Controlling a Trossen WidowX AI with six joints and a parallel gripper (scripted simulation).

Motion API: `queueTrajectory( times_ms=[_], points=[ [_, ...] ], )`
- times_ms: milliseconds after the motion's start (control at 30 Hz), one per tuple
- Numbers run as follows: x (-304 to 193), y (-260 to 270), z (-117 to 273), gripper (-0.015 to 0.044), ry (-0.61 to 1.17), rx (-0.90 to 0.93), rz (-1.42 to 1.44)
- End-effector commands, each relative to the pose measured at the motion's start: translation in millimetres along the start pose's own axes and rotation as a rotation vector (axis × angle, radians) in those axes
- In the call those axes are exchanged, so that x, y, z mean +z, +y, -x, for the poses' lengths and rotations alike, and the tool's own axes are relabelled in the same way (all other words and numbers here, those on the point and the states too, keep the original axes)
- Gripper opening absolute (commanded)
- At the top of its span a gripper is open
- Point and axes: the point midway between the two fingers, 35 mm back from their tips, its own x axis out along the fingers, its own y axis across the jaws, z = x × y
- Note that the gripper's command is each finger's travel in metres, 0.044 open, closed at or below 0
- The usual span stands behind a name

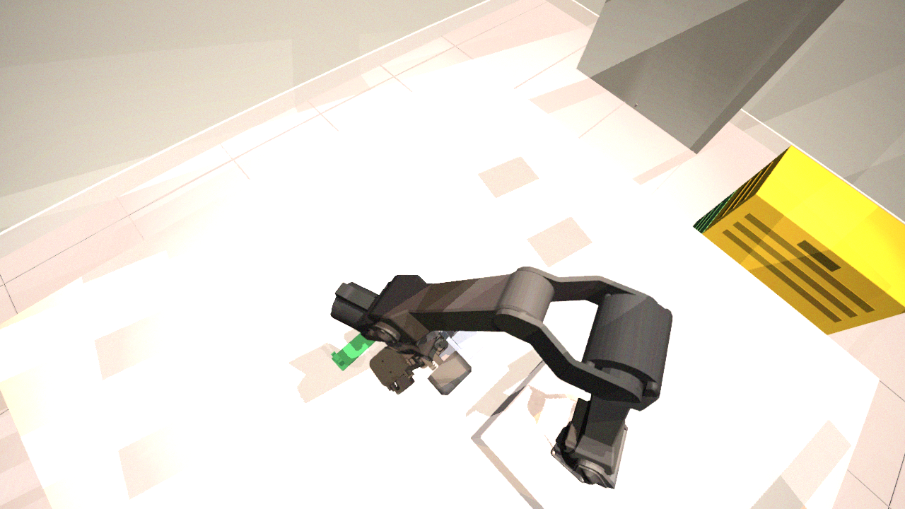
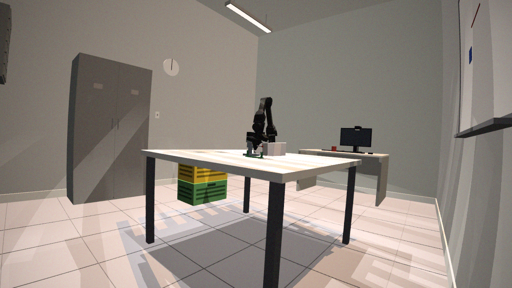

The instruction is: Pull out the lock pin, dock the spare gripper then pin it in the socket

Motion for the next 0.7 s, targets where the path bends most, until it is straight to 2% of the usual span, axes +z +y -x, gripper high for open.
queueTrajectory(
  times_ms=[0,167,667],
  points=[
    [0,0,0,0.0079,0.000,0.000,0.000],
    [0,0,0,0.0200,0.000,0.000,0.000],
    [11,2,23,0.0200,0.004,0.007,0.013]
  ],
)
